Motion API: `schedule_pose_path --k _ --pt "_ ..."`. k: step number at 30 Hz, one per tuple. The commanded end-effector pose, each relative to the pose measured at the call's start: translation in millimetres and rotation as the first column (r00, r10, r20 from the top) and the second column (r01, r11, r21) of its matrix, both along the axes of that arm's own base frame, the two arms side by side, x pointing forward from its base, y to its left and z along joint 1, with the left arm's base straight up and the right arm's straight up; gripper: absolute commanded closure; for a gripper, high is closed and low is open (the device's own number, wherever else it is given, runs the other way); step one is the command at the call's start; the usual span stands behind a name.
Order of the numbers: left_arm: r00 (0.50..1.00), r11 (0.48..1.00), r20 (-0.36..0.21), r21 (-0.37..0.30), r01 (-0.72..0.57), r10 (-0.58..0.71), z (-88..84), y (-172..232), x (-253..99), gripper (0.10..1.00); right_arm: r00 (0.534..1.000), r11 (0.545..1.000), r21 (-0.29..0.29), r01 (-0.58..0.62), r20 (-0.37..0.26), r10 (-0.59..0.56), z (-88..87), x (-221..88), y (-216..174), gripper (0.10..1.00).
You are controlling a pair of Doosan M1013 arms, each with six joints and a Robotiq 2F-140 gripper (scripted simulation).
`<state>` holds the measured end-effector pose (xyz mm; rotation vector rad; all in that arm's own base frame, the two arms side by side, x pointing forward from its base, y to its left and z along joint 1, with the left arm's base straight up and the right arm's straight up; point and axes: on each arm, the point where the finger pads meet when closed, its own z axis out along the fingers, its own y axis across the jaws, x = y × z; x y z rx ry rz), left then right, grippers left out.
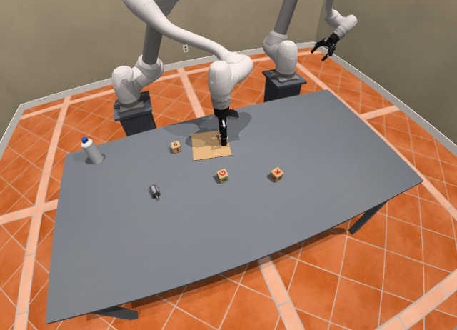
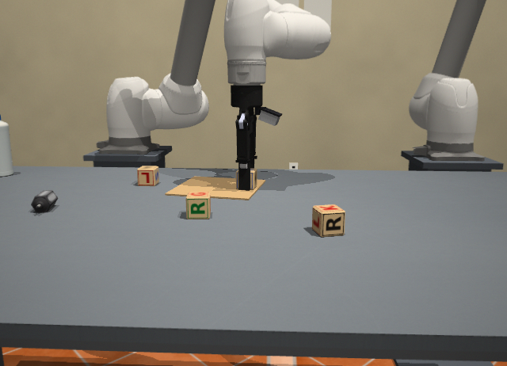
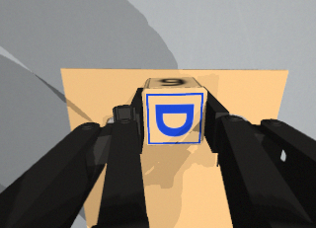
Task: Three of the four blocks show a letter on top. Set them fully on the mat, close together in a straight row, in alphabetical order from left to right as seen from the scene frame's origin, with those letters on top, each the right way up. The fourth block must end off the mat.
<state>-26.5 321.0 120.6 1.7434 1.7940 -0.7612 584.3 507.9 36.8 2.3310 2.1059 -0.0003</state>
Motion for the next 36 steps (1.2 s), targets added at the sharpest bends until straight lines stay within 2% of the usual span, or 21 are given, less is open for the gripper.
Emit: schedule_pose_path --k 1,16,26,36 --pt "1.0 1.0 0.0 0.001 0.0 0.0 0.4 0.3 -0.1 0.098 1.0 1.0 0.001 0.0 0.001 0.0 1.0 0.3 0.4 0.768" --pt "1.0 1.0 0.0 0.001 0.0 0.0 0.4 0.3 -0.1 0.098 1.0 1.0 0.001 0.0 0.001 0.0 1.0 0.3 0.4 0.768" --pt "1.0 1.0 0.0 0.001 0.0 0.0 0.4 0.3 -0.1 0.098 1.0 1.0 0.001 0.0 0.001 0.0 1.0 0.3 0.4 0.681" --pt "1.0 1.0 0.0 0.001 0.0 0.0 0.4 0.3 -0.1 0.098 1.0 1.0 0.001 0.0 0.001 0.0 1.0 0.3 0.4 0.659"
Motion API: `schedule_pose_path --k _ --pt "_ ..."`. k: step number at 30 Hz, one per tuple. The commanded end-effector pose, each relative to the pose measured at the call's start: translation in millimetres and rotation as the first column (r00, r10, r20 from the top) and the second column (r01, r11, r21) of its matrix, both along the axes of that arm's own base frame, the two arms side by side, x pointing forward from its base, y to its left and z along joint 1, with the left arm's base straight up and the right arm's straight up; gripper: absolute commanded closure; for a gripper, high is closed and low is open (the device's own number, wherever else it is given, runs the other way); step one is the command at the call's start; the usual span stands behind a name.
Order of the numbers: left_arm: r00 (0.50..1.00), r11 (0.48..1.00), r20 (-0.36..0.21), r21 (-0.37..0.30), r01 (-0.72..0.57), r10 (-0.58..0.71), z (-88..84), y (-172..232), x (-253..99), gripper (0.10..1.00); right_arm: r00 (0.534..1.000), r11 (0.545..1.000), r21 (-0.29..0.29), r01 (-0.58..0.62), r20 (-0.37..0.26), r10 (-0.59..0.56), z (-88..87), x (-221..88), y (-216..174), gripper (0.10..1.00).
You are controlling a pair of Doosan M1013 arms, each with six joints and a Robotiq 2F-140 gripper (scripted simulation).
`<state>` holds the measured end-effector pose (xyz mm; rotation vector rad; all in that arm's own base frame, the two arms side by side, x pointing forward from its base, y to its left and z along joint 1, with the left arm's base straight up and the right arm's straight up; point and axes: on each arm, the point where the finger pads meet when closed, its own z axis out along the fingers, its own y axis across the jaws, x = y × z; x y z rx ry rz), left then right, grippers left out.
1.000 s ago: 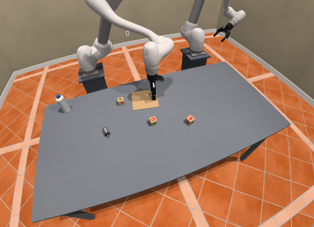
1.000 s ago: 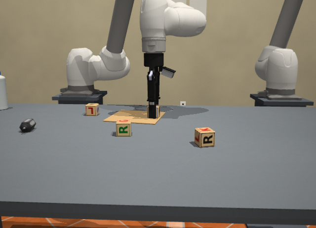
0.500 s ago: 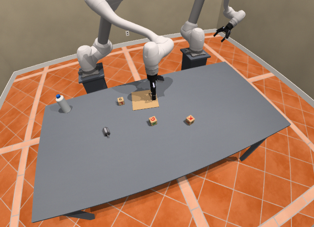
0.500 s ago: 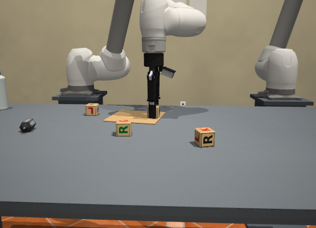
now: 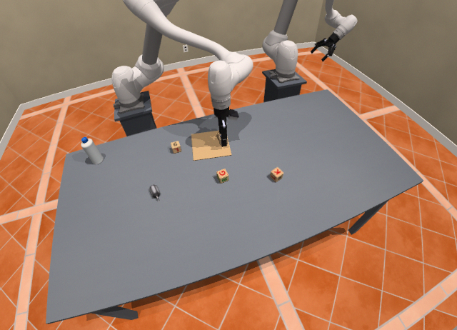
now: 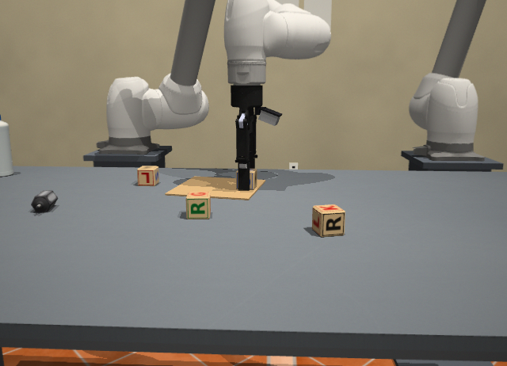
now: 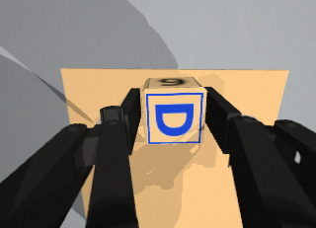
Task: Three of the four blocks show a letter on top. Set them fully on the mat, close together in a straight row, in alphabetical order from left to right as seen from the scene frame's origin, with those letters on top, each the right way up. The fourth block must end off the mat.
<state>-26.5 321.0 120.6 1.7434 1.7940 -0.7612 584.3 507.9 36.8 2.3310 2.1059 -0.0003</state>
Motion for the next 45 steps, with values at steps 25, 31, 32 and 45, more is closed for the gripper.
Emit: schedule_pose_path --k 25,31,32,45 --pt "1.0 1.0 0.0 0.001 0.0 0.0 0.4 0 0 0.098 1.0 1.0 0.001 0.0 0.001 0.0 71.9 0 0 0.659" --pt "1.0 1.0 0.0 0.001 0.0 0.0 0.4 0 0 0.098 1.0 1.0 0.001 0.0 0.001 0.0 85.7 0 0 0.659" --pt "1.0 1.0 0.0 0.001 0.0 0.0 0.4 0 0 0.098 1.0 1.0 0.001 0.0 0.001 0.0 87.8 0 0 0.659" --pt "1.0 1.0 0.0 0.001 0.0 0.0 0.4 0 0 0.098 1.0 1.0 0.001 0.0 0.001 0.0 91.0 0 0 0.098"
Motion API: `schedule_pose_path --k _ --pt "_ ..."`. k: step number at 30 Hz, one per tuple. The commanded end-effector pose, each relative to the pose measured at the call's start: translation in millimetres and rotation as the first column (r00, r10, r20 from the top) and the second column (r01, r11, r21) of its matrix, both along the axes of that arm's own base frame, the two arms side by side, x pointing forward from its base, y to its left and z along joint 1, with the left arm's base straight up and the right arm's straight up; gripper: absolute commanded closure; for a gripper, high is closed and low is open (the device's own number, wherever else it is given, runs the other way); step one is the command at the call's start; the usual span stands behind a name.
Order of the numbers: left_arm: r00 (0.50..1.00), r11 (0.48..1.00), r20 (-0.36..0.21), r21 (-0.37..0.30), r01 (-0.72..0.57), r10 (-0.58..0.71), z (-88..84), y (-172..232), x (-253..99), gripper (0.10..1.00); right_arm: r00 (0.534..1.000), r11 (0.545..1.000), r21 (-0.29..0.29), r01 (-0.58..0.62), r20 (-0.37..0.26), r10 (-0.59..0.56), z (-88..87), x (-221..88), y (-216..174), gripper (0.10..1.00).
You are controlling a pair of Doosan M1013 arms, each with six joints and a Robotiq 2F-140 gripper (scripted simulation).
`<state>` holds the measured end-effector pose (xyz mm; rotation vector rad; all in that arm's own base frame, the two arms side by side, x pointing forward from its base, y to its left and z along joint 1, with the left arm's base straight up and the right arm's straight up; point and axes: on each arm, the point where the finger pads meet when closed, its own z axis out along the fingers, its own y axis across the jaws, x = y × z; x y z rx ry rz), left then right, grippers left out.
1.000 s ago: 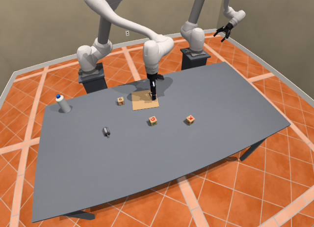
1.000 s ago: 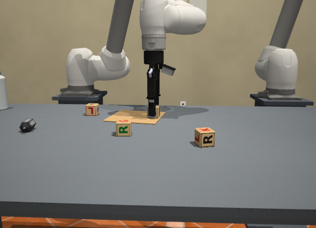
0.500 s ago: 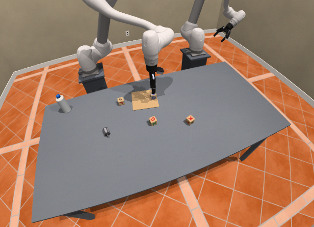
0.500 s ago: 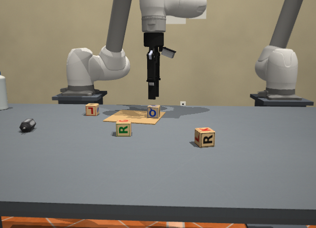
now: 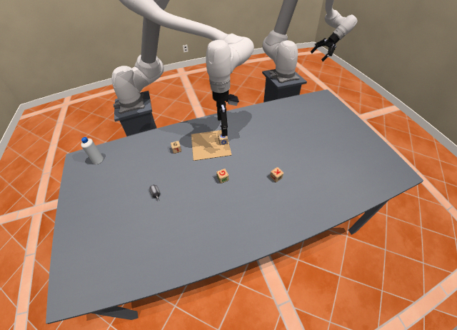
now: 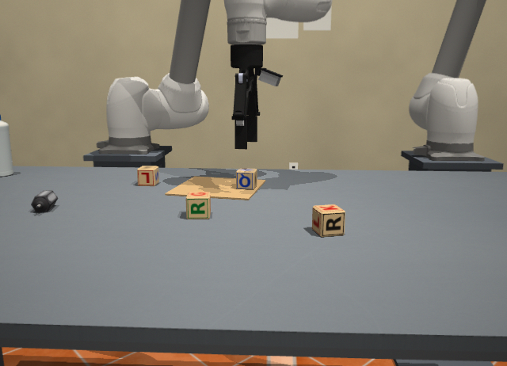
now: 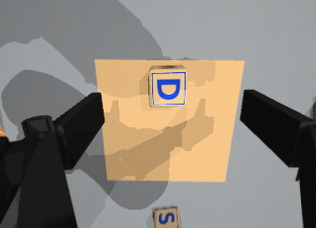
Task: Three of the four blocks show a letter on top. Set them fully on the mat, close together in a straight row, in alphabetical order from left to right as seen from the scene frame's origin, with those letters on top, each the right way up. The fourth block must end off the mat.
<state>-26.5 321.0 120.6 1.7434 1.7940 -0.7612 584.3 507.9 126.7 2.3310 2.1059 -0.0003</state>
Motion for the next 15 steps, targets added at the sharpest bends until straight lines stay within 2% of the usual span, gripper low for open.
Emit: schedule_pose_path --k 1,15 --pt "1.0 1.0 0.0 0.001 0.0 0.0 0.4 0.3 -0.1 0.098 1.0 1.0 0.001 0.0 0.001 0.0 1.1 0.2 0.3 0.098" --pt "1.0 1.0 0.0 0.001 0.0 0.0 0.4 0.3 -0.1 0.098 1.0 1.0 0.001 -0.009 0.001 0.009 1.2 1.5 0.2 0.098"
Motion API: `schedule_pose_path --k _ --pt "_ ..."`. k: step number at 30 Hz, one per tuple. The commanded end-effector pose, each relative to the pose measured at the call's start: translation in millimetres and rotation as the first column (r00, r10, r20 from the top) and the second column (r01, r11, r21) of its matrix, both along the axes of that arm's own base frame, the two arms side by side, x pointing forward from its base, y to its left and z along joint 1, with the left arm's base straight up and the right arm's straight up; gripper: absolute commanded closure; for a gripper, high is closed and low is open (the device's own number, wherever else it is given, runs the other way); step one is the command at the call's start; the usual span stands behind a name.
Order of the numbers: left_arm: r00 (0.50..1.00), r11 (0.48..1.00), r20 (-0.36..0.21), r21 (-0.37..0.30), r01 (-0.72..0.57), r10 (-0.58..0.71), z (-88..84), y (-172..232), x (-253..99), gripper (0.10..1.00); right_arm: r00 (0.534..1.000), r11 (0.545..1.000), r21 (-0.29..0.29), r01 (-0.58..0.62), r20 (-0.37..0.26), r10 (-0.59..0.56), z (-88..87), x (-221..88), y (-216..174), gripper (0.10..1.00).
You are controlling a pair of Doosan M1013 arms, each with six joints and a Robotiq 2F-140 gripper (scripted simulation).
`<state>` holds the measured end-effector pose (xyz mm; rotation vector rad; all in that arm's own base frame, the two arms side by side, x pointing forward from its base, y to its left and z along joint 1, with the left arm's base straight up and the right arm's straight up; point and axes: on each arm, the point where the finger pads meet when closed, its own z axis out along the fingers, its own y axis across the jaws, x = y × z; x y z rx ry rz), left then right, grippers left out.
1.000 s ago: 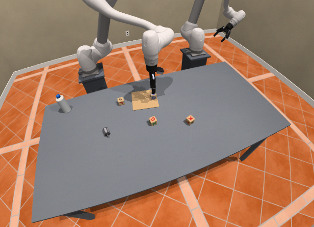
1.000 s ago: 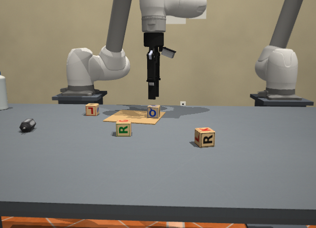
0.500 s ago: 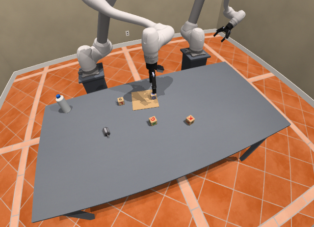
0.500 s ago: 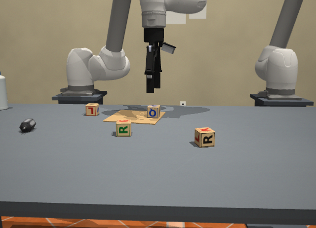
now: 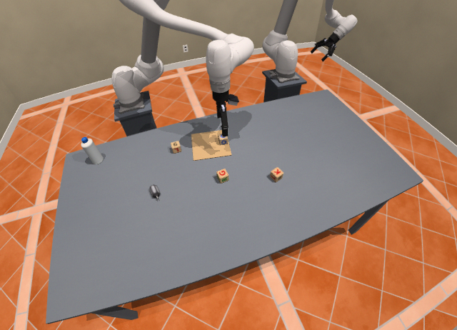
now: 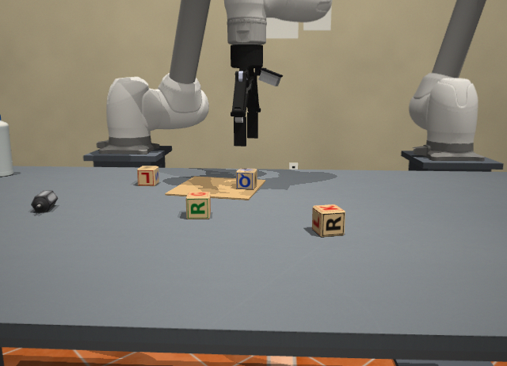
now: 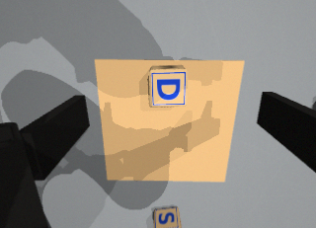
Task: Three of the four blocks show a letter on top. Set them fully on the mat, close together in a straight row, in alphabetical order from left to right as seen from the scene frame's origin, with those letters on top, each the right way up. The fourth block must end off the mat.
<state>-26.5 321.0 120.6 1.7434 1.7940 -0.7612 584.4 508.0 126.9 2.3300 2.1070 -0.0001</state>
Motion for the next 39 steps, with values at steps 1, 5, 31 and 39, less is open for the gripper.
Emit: schedule_pose_path --k 1,5,31,39 --pt "1.0 1.0 0.0 0.001 0.0 0.0 0.4 0 0 0.098 1.0 1.0 0.001 -0.008 0.001 0.008 1.0 1 0 0.098" --pt "1.0 1.0 0.0 0.001 0.0 0.0 0.4 0 0 0.098 0.998 0.998 0.001 -0.063 0.001 0.063 1.6 9 -1 0.098" --pt "1.0 1.0 0.0 0.001 0.0 0.0 0.4 0 0 0.098 0.32 0.32 -0.042 -0.947 0.006 0.948 11.4 227 -66 0.098" --pt "1.0 1.0 0.0 0.001 0.0 0.0 0.4 0 0 0.098 -0.016 -0.017 -0.031 -0.999 -0.006 1.0 11.4 235 -70 0.098"
